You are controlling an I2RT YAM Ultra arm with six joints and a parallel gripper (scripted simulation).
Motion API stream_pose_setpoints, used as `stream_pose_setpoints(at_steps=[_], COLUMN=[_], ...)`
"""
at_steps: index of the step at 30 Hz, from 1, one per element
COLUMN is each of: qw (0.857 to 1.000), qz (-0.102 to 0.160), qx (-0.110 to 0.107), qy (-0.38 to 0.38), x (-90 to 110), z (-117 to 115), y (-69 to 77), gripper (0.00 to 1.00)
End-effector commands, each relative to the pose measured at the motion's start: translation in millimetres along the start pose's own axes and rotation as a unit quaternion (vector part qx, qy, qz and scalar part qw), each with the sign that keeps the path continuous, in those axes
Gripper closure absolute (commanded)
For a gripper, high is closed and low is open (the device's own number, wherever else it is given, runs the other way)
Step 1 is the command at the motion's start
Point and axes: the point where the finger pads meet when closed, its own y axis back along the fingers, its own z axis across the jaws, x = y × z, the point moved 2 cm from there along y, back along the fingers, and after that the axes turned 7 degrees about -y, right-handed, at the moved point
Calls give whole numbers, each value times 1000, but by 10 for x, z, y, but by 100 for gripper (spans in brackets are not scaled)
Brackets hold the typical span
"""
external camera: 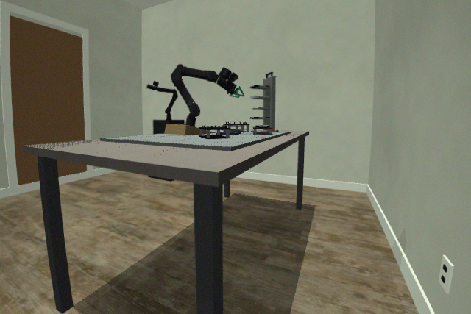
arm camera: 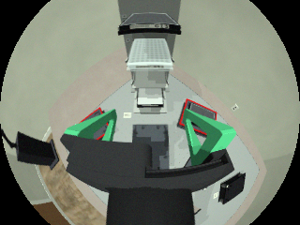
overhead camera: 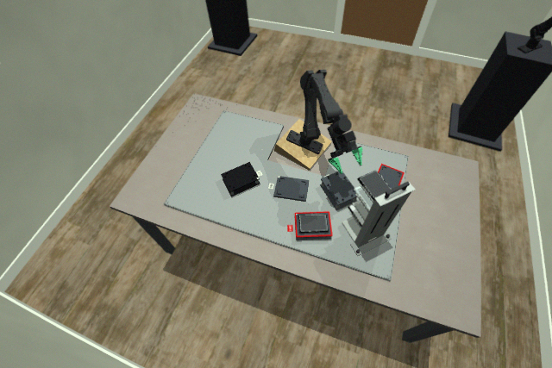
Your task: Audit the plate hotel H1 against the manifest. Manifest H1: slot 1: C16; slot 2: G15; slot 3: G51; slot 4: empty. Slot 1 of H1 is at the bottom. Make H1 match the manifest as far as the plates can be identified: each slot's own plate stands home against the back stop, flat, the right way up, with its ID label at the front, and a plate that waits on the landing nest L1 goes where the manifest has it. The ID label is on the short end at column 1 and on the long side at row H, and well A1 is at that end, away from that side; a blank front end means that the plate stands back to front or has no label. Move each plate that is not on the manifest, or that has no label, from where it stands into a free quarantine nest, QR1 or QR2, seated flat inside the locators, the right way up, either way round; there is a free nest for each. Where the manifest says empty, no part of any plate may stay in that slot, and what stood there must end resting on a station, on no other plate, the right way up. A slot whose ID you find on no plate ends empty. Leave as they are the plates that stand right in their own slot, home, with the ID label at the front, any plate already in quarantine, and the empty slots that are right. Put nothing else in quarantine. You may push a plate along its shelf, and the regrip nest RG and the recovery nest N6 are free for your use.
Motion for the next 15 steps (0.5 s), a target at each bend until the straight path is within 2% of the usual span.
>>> stream_pose_setpoints(at_steps=[1, 4, 5, 15], qw=[1000, 1000, 1000, 1000], qz=[-24, -25, -30, -29], qx=[-4, -4, -5, -4], qy=[4, 4, 5, 5], x=[-45, -9, -125, -147], z=[32, 29, 44, 46], y=[9, -8, -50, -193], gripper=[0, 0, 0, 0])
